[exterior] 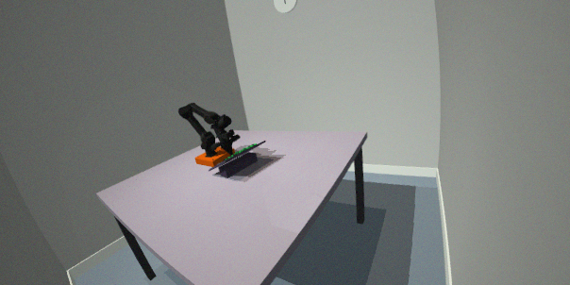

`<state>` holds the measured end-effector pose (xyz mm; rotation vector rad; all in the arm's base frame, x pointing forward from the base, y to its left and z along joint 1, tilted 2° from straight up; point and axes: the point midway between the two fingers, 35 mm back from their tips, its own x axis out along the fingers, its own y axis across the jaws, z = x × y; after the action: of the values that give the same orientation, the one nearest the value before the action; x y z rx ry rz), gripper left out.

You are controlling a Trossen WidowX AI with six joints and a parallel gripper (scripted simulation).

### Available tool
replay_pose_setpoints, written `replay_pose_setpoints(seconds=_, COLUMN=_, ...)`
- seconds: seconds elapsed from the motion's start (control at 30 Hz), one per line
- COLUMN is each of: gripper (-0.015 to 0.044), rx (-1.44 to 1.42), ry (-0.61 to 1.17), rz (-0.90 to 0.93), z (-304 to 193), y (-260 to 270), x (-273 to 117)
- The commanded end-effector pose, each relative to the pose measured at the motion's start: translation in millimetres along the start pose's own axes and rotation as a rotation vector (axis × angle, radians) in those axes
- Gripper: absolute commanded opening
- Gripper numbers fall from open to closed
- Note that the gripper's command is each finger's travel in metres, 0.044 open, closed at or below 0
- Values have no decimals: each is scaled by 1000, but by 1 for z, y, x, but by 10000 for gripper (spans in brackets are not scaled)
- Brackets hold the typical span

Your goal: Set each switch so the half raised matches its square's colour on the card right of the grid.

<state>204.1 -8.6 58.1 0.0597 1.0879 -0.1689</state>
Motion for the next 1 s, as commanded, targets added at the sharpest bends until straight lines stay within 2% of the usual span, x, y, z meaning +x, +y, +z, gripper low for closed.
replay_pose_setpoints(seconds=0.0, gripper=0, rx=-4, ry=6, rz=4, z=-2, y=0, x=2)
replay_pose_setpoints(seconds=0.97, gripper=0, rx=-4, ry=5, rz=4, z=-2, y=0, x=5)
